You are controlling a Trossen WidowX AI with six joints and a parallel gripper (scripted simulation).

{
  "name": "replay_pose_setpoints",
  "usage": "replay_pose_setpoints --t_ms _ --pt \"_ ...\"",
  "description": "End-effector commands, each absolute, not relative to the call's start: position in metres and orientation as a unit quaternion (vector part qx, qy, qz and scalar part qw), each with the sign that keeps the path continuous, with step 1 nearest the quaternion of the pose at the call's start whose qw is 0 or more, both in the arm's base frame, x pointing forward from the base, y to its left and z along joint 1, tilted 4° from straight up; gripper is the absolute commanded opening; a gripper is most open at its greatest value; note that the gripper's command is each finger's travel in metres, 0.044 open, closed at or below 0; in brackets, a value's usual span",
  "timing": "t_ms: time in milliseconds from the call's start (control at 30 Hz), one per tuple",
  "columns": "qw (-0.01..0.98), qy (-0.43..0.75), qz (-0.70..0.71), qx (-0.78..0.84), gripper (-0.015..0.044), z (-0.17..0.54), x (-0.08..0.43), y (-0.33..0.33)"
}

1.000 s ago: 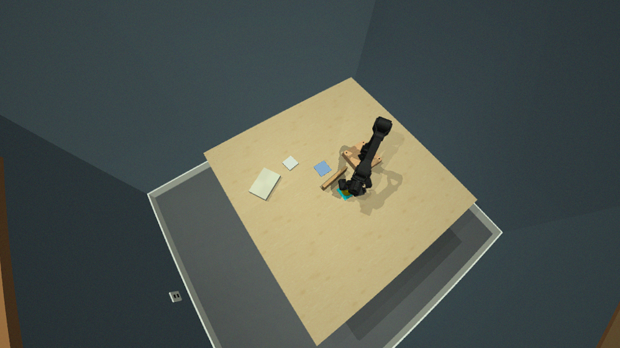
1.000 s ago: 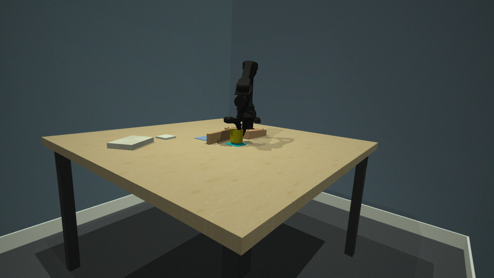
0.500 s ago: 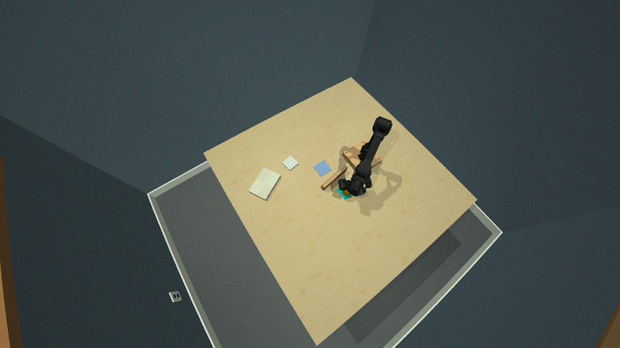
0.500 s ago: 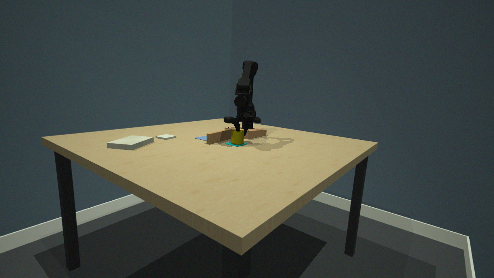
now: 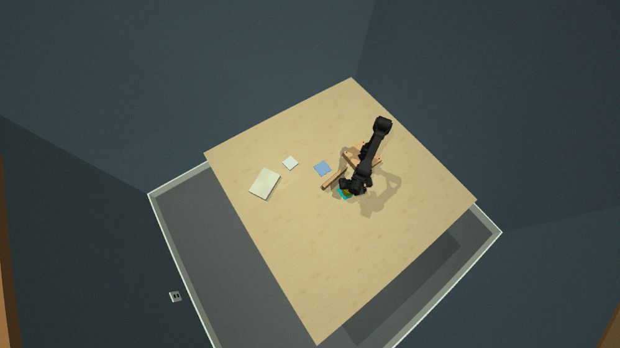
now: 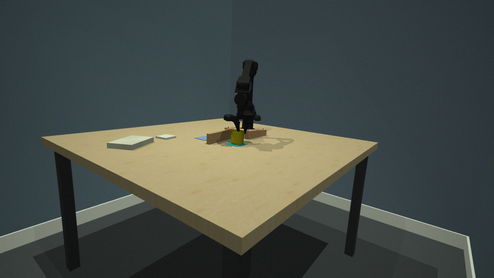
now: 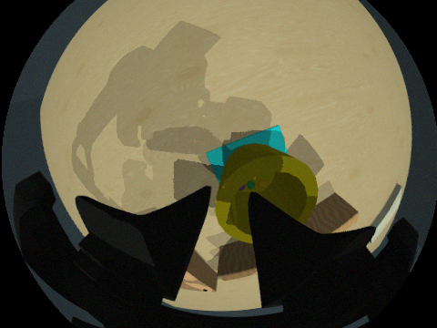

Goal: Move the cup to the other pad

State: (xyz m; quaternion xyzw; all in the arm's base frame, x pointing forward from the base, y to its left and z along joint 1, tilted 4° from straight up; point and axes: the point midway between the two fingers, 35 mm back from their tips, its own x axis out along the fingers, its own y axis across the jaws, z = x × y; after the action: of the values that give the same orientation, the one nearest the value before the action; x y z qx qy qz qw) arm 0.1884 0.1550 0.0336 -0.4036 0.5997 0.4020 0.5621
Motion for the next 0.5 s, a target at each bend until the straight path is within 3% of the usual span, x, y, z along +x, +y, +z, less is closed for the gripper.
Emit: replay_pose_setpoints --t_ms 0,467 --pt "0.567 0.596 0.403 -0.402 0.0147 0.043 0.190 0.157" --pt "0.566 0.597 0.403 -0.401 0.0147 0.063 0.190 0.156"
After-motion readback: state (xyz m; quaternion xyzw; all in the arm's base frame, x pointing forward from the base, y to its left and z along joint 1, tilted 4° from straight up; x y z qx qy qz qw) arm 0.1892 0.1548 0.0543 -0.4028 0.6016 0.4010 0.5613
